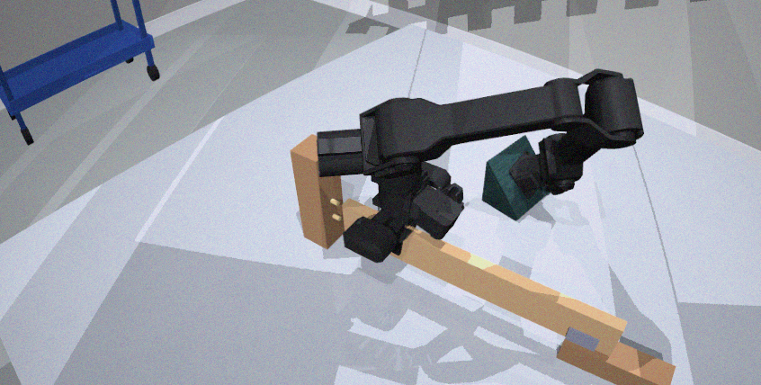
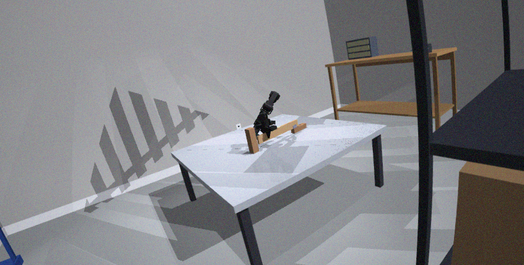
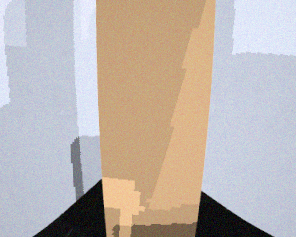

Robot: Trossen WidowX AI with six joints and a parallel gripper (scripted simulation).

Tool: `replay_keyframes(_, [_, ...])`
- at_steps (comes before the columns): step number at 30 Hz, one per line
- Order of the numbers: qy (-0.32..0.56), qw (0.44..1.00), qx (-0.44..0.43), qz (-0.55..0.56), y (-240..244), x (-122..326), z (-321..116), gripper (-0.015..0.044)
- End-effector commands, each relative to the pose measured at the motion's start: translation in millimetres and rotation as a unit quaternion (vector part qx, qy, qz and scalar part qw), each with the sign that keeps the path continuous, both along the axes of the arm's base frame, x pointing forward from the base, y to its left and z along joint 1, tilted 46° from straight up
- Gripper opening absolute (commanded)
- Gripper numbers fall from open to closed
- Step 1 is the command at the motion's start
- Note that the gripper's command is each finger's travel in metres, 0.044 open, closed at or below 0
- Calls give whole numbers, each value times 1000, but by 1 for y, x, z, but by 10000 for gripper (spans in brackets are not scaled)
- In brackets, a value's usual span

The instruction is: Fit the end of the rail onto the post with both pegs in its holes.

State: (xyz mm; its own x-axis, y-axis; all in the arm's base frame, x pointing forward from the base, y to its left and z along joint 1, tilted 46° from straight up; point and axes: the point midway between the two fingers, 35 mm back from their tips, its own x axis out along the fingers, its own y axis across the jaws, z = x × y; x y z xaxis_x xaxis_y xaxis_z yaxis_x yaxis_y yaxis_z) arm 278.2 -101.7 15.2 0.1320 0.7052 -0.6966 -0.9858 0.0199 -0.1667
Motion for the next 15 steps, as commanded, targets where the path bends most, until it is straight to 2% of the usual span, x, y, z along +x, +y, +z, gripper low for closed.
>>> replay_keyframes(1, [-4,1000,-3,-3,-5,2,1,0])
replay_keyframes(15, [-4,1000,-3,-3,-8,2,-2,0])
